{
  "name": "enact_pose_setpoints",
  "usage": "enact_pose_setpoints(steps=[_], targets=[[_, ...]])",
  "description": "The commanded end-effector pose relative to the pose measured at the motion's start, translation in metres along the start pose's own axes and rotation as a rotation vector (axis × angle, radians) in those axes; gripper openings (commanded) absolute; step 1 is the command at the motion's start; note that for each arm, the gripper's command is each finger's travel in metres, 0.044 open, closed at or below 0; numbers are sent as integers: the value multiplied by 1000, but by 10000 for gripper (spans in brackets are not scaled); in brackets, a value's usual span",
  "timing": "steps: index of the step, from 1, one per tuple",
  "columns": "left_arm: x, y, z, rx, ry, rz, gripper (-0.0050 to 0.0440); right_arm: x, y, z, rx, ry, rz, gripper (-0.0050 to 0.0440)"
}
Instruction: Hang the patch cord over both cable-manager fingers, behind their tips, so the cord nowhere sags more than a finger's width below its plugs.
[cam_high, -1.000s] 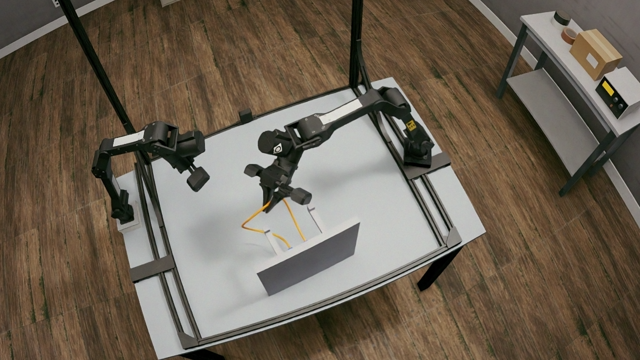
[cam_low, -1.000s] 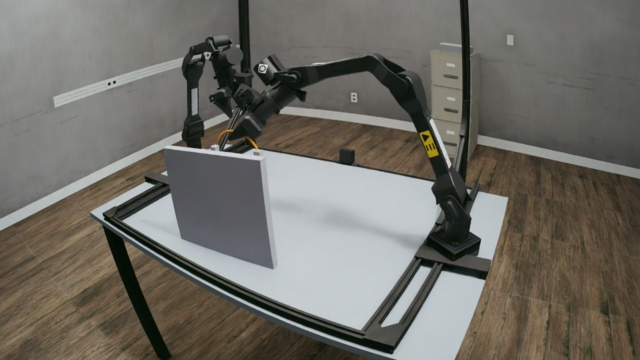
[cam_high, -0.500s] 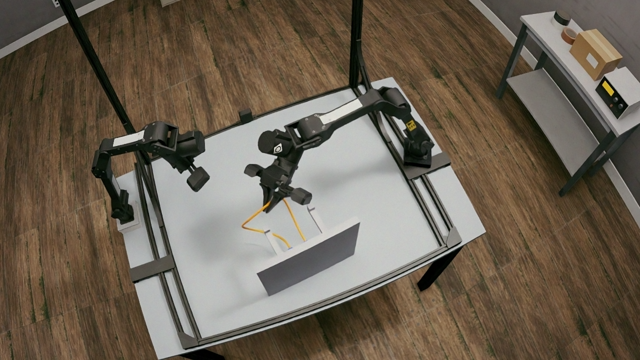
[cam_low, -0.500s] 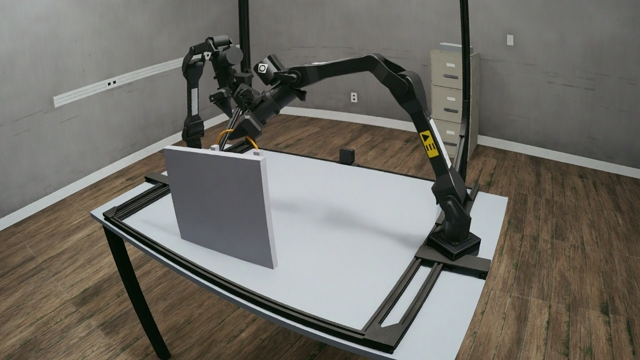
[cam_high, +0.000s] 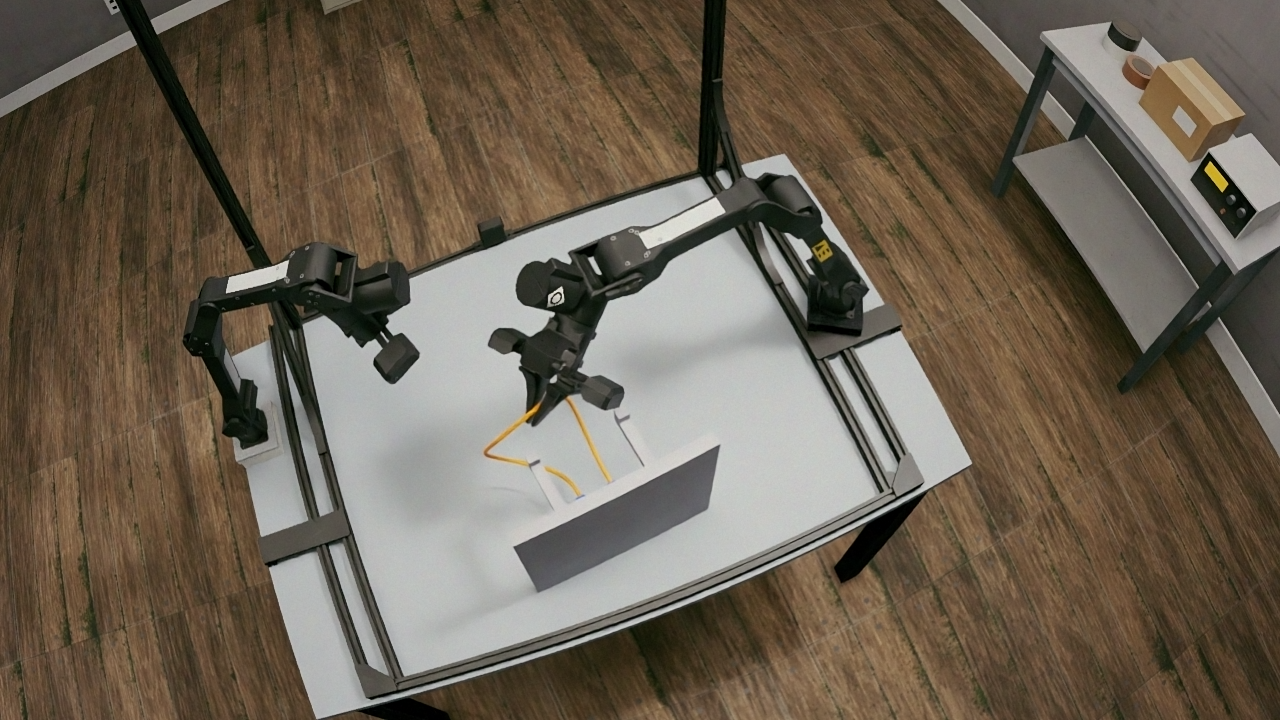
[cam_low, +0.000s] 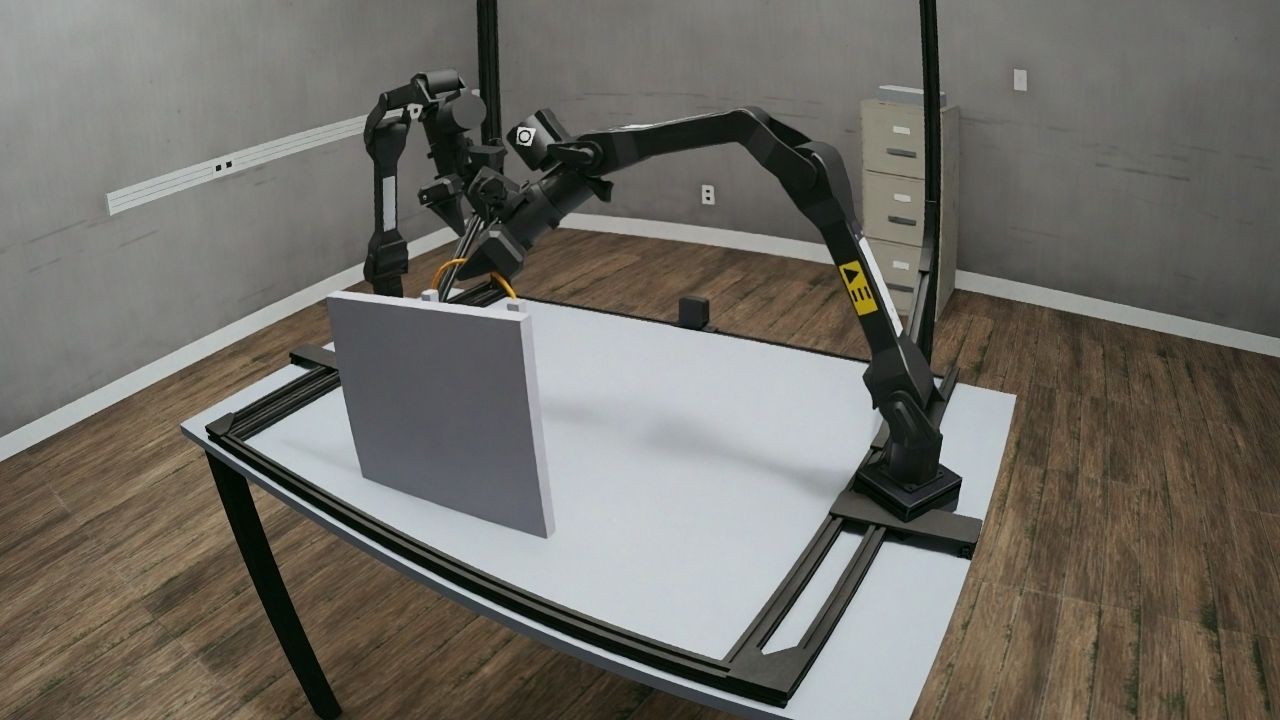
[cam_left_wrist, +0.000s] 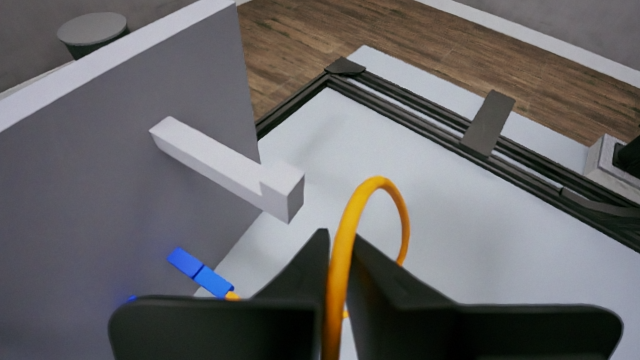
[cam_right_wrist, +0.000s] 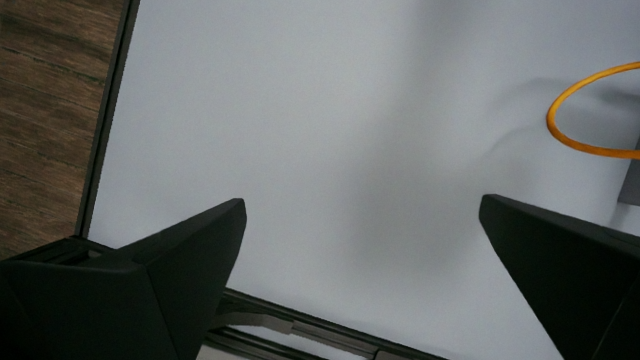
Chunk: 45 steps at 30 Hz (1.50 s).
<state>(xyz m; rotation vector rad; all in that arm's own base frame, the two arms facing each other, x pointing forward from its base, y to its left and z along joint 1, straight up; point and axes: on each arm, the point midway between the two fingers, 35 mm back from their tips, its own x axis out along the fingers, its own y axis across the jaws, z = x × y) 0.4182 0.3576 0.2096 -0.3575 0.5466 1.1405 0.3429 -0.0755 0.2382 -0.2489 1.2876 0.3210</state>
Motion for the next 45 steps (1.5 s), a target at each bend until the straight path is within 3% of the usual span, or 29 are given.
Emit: enact_pose_setpoints(steps=[1, 45], targets=[[-21, 2, 27, -36, -56, -23, 25, -8, 2, -2, -5, -16, -12, 440], [-18, 11, 15, -22, -37, -16, 25, -8, 2, -2, -5, -16, -12, 440]])
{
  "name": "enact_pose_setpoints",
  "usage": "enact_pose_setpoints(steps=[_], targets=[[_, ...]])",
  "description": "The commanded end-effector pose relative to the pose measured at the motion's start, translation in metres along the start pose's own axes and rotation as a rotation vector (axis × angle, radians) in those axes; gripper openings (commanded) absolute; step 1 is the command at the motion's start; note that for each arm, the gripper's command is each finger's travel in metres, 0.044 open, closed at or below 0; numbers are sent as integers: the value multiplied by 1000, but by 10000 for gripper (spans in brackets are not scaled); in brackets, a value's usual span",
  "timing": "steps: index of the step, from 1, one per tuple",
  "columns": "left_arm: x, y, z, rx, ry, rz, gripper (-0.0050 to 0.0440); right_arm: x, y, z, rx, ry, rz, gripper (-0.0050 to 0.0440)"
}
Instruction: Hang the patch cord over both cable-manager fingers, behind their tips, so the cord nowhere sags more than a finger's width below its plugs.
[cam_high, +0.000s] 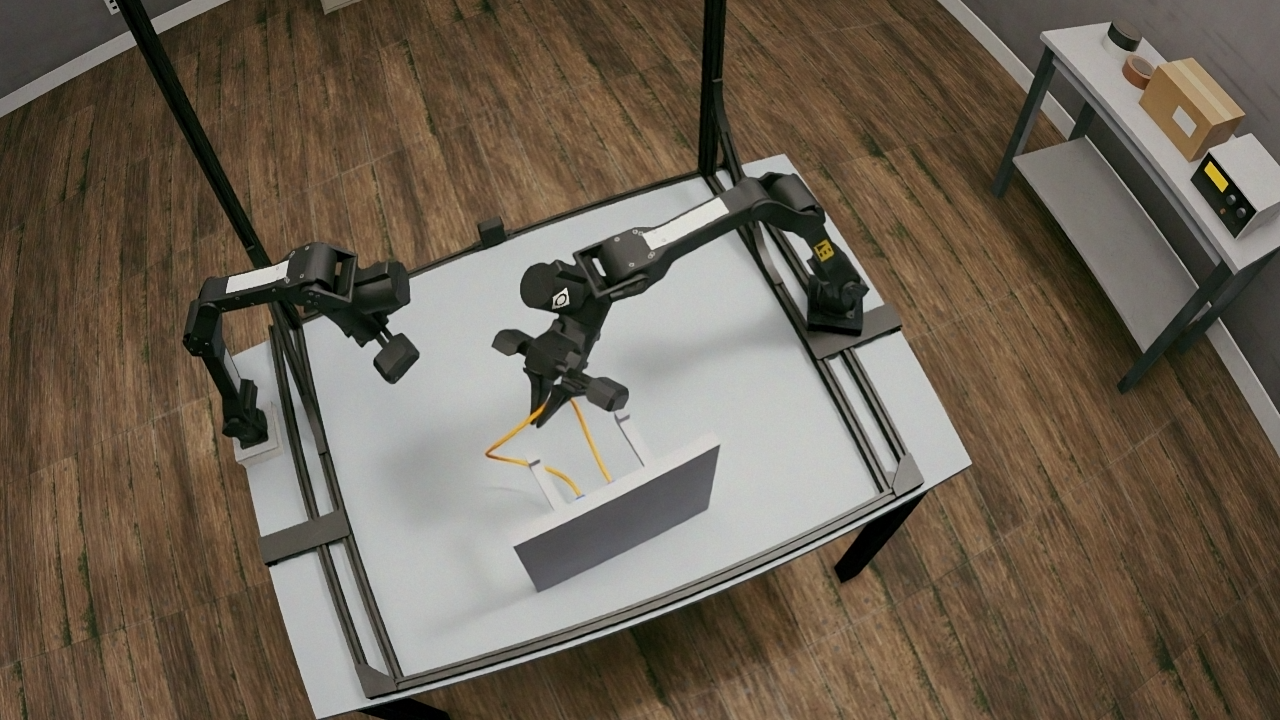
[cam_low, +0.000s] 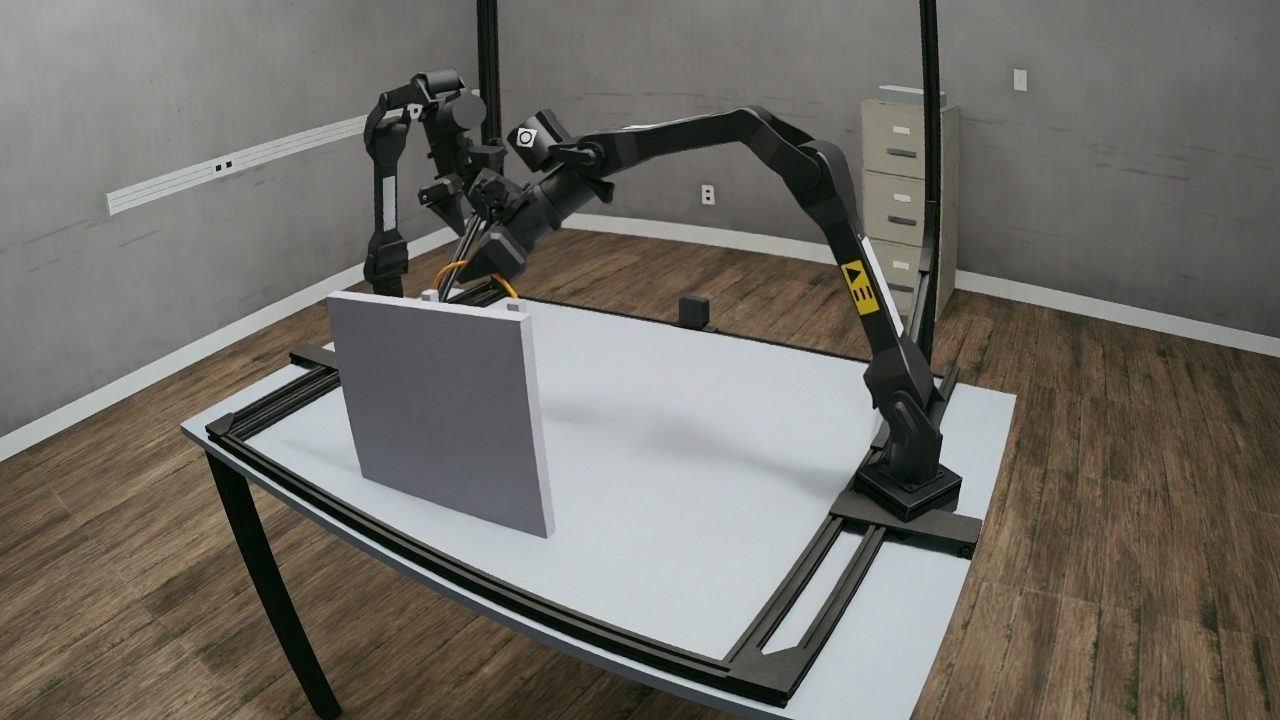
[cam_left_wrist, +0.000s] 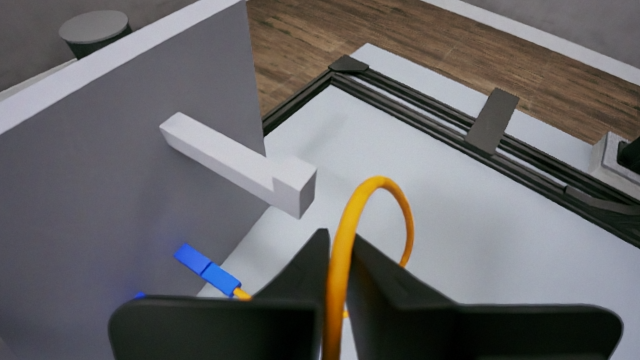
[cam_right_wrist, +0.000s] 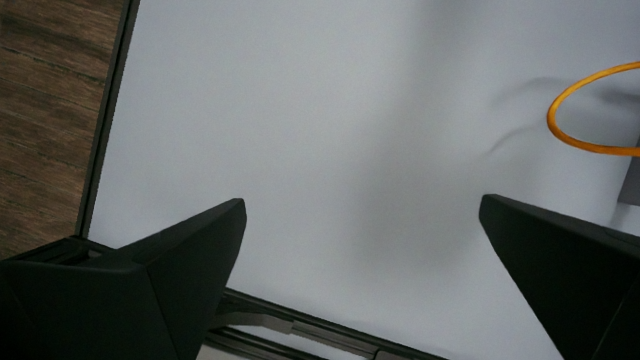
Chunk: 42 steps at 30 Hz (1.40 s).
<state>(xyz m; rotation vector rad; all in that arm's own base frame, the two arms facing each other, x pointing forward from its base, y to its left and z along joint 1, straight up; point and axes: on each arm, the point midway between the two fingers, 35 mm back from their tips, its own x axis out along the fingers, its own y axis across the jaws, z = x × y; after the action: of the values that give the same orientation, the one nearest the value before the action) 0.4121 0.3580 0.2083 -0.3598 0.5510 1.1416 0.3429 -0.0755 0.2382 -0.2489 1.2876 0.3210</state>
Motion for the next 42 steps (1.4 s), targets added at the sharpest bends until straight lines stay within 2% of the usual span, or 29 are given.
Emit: enact_pose_setpoints(steps=[1, 42], targets=[[-18, 5, 18, -22, -41, -18, 25, -8, 2, -2, -5, -16, -12, 440], [-24, 26, 9, -20, -40, -17, 25, -8, 2, -2, -5, -16, -12, 440]])
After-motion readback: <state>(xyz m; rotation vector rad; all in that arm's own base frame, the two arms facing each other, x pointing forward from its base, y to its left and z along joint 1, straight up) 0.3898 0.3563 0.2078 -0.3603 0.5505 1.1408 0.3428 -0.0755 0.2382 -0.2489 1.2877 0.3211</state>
